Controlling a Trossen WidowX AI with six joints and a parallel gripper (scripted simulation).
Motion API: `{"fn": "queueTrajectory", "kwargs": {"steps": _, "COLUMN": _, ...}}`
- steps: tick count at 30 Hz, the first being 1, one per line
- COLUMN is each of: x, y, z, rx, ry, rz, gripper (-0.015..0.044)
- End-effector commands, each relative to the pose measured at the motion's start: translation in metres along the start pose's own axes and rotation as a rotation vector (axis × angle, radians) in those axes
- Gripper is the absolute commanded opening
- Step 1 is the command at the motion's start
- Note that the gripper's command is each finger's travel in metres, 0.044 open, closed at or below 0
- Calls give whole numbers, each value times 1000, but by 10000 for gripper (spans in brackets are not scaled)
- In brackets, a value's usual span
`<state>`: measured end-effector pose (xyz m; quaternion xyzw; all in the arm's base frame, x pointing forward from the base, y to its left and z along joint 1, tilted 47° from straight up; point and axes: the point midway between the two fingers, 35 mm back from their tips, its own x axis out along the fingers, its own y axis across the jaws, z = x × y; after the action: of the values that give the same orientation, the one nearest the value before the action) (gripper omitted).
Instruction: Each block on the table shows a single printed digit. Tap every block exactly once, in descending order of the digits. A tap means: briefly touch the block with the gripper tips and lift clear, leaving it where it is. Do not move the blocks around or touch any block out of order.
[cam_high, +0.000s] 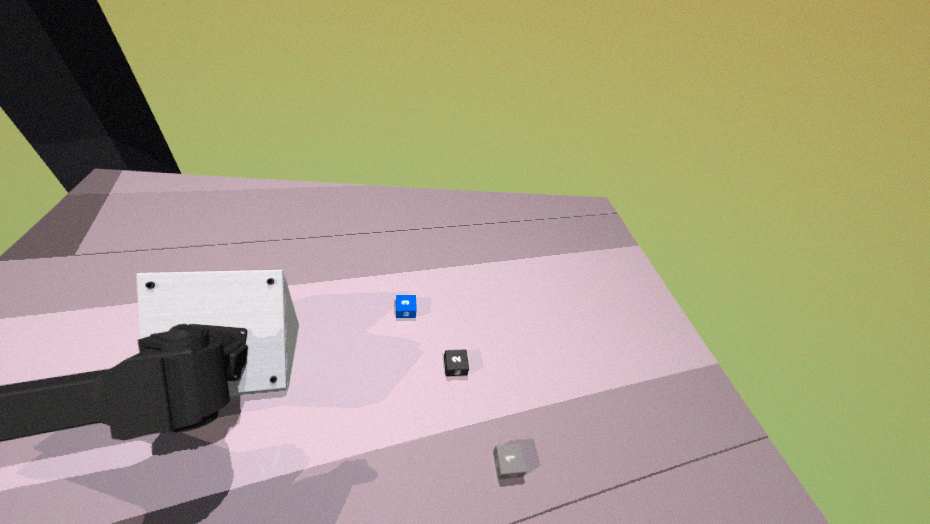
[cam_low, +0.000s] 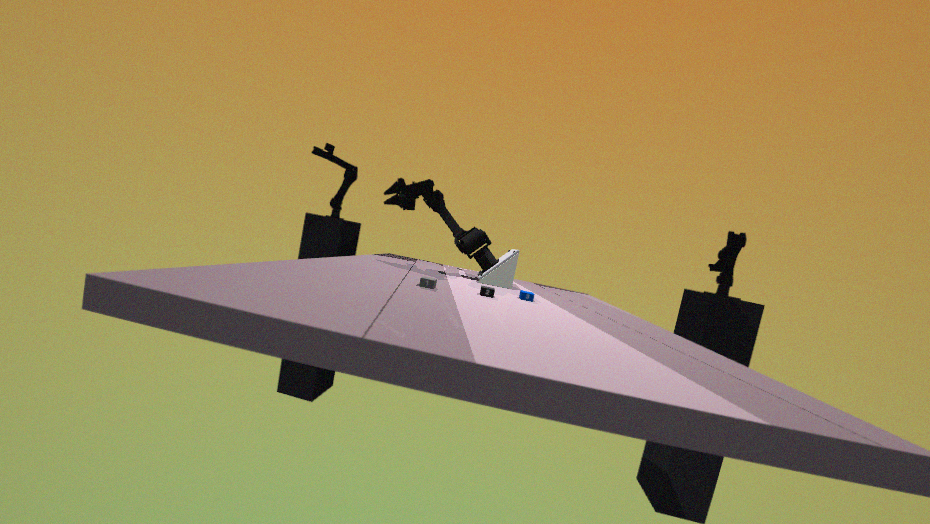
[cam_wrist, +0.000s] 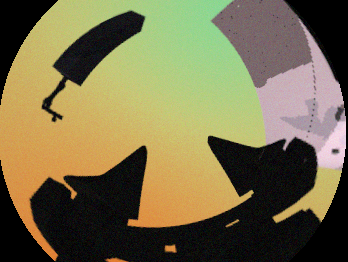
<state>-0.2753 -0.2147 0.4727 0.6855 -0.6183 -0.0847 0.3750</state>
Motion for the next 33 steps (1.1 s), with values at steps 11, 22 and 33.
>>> {"fn": "queueTrajectory", "kwargs": {"steps": 11, "x": 24, "y": -48, "z": -149, "rx": -358, "ry": 208, "rz": -53, "gripper": 400}}
{"fn": "queueTrajectory", "kwargs": {"steps": 22, "x": 24, "y": -166, "z": -284, "rx": -815, "ry": 469, "rz": -204, "gripper": 400}}
{"fn": "queueTrajectory", "kwargs": {"steps": 33, "x": -20, "y": -312, "z": -370, "rx": -1272, "ry": 766, "rz": -359, "gripper": 400}}
